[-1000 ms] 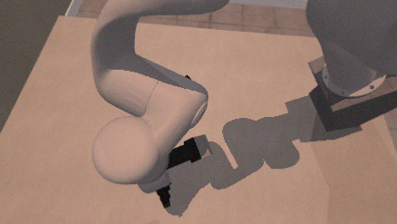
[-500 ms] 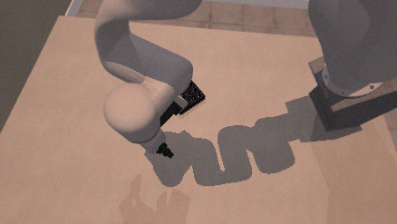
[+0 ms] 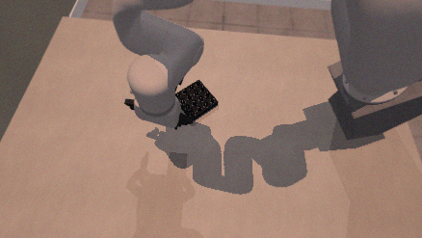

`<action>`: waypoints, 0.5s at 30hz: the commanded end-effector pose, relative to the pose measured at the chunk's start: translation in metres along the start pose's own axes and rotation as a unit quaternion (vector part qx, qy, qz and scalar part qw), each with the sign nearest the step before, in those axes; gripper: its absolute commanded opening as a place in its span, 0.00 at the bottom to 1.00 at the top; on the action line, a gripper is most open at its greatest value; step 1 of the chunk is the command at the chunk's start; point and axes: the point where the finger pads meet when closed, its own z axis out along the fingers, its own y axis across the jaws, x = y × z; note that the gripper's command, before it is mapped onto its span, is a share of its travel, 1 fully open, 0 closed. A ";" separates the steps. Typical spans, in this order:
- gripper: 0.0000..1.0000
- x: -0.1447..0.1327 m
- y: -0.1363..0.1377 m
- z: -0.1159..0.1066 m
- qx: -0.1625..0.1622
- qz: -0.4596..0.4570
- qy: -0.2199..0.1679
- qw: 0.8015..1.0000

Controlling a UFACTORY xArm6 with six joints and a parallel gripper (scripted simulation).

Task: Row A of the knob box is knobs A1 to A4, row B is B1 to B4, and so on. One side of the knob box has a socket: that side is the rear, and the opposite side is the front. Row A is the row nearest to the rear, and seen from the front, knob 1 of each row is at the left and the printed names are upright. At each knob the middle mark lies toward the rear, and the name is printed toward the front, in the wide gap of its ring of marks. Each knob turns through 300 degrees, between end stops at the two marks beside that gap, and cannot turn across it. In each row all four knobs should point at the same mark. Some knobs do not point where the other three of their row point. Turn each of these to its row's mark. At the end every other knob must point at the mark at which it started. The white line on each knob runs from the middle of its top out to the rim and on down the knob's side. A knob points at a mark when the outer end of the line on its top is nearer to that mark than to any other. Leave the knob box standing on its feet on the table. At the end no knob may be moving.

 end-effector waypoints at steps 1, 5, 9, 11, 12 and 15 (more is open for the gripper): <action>1.00 0.020 -0.002 0.008 -0.005 -0.062 -0.011 0.998; 1.00 0.040 0.000 0.013 -0.009 -0.117 -0.015 0.993; 1.00 0.054 0.003 0.016 -0.012 -0.155 -0.019 0.988; 1.00 0.054 0.003 0.016 -0.012 -0.155 -0.019 0.988; 1.00 0.063 0.006 0.018 -0.015 -0.179 -0.022 0.984; 1.00 0.067 0.007 0.019 -0.016 -0.191 -0.024 0.981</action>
